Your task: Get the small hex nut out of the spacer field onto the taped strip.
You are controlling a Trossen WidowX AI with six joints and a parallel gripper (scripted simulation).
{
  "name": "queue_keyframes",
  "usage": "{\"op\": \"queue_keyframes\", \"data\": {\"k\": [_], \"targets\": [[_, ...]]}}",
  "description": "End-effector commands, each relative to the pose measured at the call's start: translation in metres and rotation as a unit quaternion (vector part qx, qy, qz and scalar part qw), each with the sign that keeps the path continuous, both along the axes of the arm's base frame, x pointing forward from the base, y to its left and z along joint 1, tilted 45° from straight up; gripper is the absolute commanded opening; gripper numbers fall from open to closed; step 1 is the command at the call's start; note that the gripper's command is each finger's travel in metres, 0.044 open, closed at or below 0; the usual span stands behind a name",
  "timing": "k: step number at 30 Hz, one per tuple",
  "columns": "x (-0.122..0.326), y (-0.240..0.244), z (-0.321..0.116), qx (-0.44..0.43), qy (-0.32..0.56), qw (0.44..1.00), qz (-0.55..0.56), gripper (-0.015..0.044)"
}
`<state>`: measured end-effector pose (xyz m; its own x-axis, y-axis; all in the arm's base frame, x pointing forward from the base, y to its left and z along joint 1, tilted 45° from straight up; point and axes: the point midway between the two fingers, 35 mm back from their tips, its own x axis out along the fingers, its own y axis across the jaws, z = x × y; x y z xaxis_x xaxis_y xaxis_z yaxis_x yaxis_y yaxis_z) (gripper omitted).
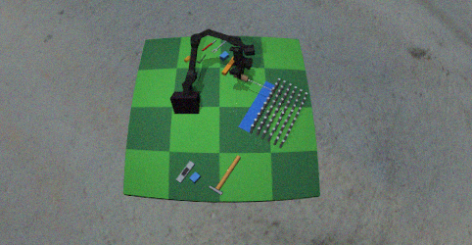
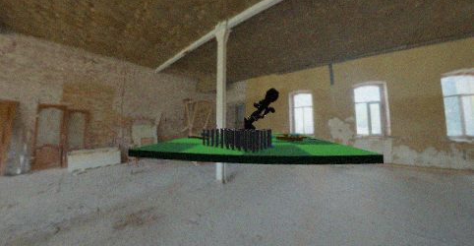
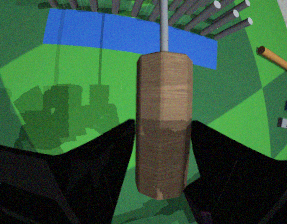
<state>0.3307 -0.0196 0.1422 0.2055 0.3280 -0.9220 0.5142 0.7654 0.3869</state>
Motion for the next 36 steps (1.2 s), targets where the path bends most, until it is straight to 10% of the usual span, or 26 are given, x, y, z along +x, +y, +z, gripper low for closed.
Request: {"op": "queue_keyframes", "data": {"k": [1,36], "targets": [[-0.007,0.018,0.011,0.004,0.005,1.000,-0.024,0.0000],[0.004,0.147,-0.088,0.013,0.008,0.999,-0.046,0.0000]]}}
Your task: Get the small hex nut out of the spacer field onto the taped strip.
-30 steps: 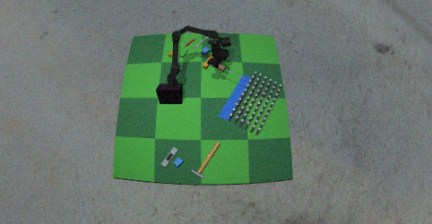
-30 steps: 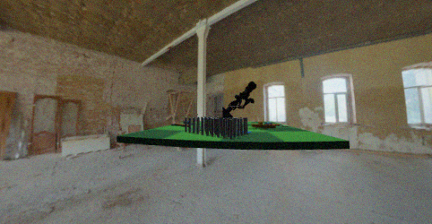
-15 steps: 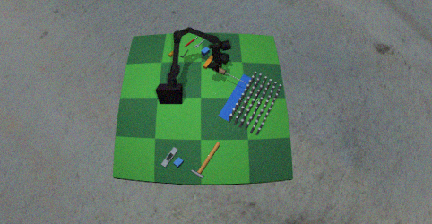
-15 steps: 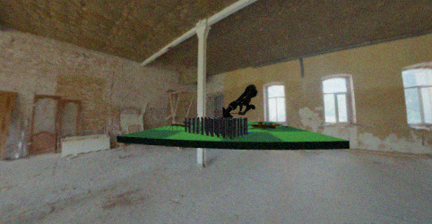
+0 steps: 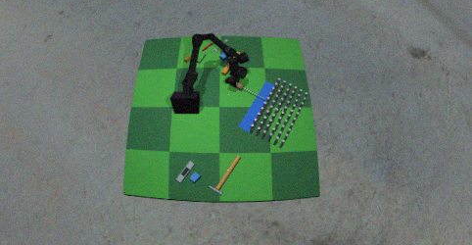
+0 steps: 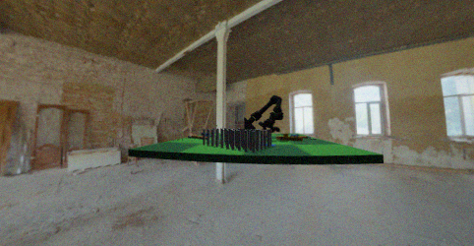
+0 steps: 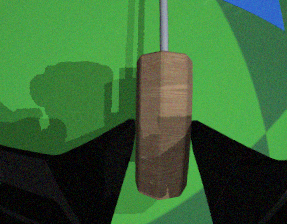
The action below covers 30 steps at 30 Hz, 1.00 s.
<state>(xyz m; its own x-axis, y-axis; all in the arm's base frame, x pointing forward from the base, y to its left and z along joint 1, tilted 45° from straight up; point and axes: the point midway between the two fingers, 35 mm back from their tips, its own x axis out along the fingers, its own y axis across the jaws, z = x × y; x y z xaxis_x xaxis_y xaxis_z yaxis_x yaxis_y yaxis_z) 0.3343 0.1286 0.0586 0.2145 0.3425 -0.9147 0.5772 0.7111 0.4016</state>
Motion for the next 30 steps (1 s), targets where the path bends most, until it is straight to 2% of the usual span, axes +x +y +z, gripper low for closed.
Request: {"op": "queue_keyframes", "data": {"k": [1,30], "targets": [[0.001,-0.001,-0.004,-0.003,-0.001,1.000,-0.008,0.0000],[0.019,-0.009,-0.010,-0.004,-0.004,1.000,-0.005,0.0000]]}}
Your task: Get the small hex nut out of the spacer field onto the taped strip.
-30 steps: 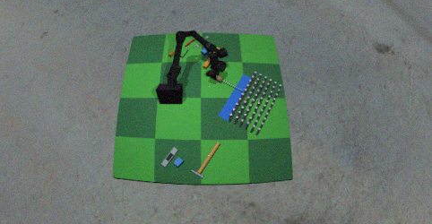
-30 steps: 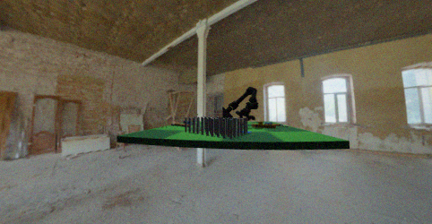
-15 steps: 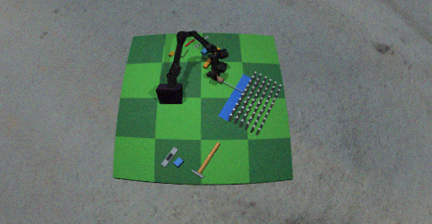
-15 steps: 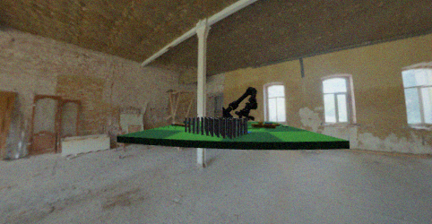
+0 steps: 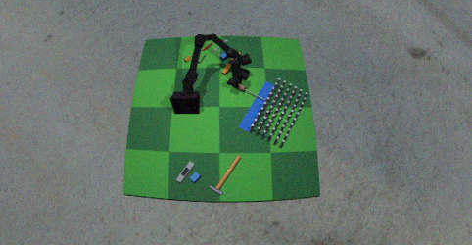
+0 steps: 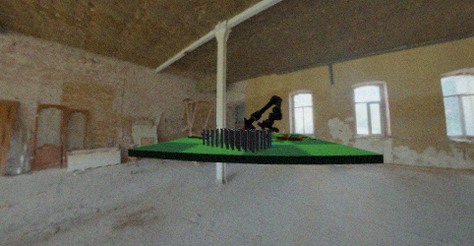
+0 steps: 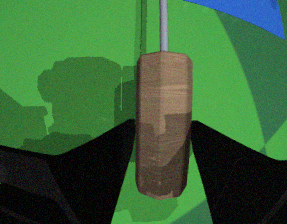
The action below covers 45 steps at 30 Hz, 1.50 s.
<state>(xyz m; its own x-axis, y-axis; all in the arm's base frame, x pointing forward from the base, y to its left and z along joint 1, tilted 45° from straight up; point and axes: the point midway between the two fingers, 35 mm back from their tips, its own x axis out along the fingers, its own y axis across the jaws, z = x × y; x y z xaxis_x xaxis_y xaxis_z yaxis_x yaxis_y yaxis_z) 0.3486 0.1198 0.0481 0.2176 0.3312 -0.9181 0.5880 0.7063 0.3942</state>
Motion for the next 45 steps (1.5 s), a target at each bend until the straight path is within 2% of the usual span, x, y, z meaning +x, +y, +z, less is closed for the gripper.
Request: {"op": "queue_keyframes", "data": {"k": [1,45], "targets": [[0.006,-0.001,0.000,0.000,-0.005,1.000,0.002,0.0000],[0.034,-0.016,-0.011,0.000,-0.005,1.000,0.002,0.0000]]}}
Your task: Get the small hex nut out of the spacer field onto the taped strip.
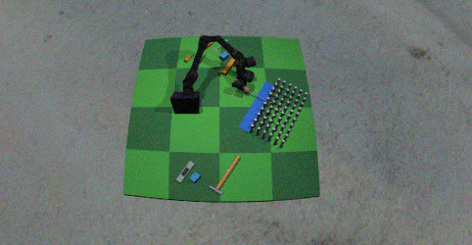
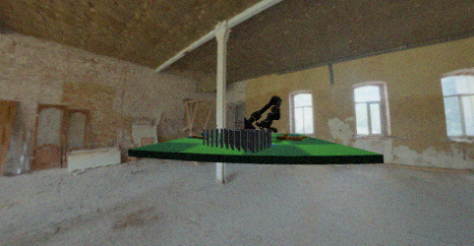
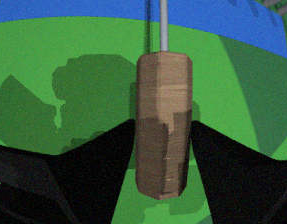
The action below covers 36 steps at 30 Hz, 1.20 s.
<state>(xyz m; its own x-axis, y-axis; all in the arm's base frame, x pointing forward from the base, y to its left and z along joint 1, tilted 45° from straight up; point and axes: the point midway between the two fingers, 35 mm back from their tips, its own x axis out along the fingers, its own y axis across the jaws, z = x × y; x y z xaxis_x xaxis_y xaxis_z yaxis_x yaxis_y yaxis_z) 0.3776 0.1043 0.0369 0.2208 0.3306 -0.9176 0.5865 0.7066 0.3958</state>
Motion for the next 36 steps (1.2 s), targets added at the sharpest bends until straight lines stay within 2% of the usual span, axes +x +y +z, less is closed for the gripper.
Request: {"op": "queue_keyframes", "data": {"k": [1,36], "targets": [[0.005,-0.001,0.000,0.000,-0.004,1.000,0.002,0.0000],[0.027,-0.014,-0.009,0.000,-0.004,1.000,0.001,0.0000]]}}
